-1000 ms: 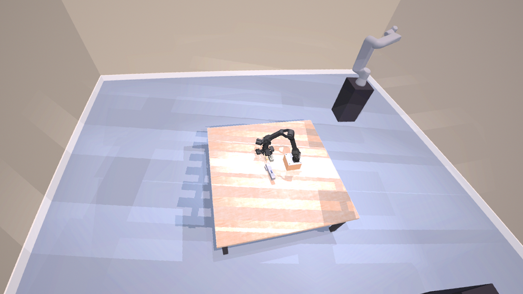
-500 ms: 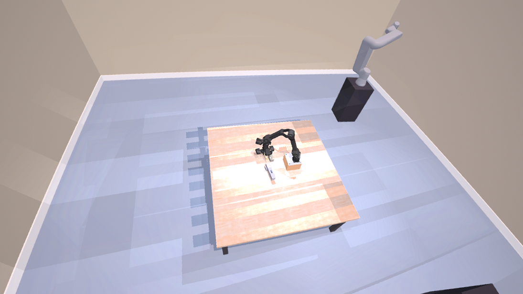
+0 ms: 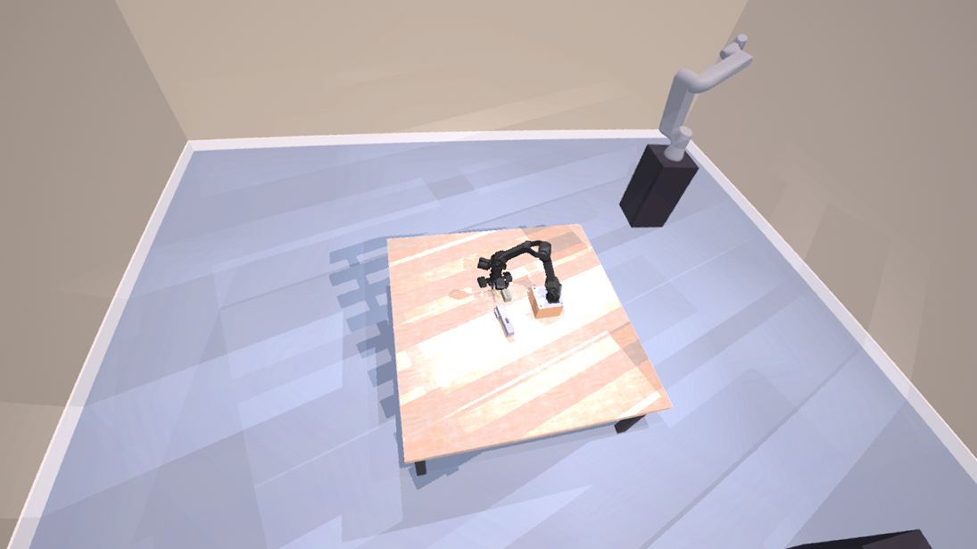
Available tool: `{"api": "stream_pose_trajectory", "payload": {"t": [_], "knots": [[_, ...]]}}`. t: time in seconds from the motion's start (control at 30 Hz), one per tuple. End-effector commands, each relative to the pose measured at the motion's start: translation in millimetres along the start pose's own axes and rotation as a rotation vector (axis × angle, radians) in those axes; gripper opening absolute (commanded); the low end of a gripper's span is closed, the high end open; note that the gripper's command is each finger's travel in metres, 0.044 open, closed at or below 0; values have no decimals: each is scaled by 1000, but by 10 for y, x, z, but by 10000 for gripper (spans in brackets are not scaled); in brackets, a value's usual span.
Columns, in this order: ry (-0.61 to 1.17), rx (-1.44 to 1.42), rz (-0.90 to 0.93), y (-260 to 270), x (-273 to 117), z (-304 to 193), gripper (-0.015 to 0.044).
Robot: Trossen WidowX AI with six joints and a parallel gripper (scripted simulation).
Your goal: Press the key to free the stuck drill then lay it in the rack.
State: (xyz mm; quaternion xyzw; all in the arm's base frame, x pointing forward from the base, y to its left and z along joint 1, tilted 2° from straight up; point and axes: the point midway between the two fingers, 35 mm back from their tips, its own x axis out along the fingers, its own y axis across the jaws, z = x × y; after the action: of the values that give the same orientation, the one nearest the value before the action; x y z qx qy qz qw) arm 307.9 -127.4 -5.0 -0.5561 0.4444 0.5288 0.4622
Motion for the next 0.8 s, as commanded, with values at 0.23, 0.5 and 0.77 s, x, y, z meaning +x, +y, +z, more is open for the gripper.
{"api": "stream_pose_trajectory", "payload": {"t": [0.23,0.5,0.77], "knots": [[-2,-1,-5,101,-17,-19,0],[-2,-1,-4,240,-3,-43,0],[-2,-1,-3,376,1,-68,0]]}}
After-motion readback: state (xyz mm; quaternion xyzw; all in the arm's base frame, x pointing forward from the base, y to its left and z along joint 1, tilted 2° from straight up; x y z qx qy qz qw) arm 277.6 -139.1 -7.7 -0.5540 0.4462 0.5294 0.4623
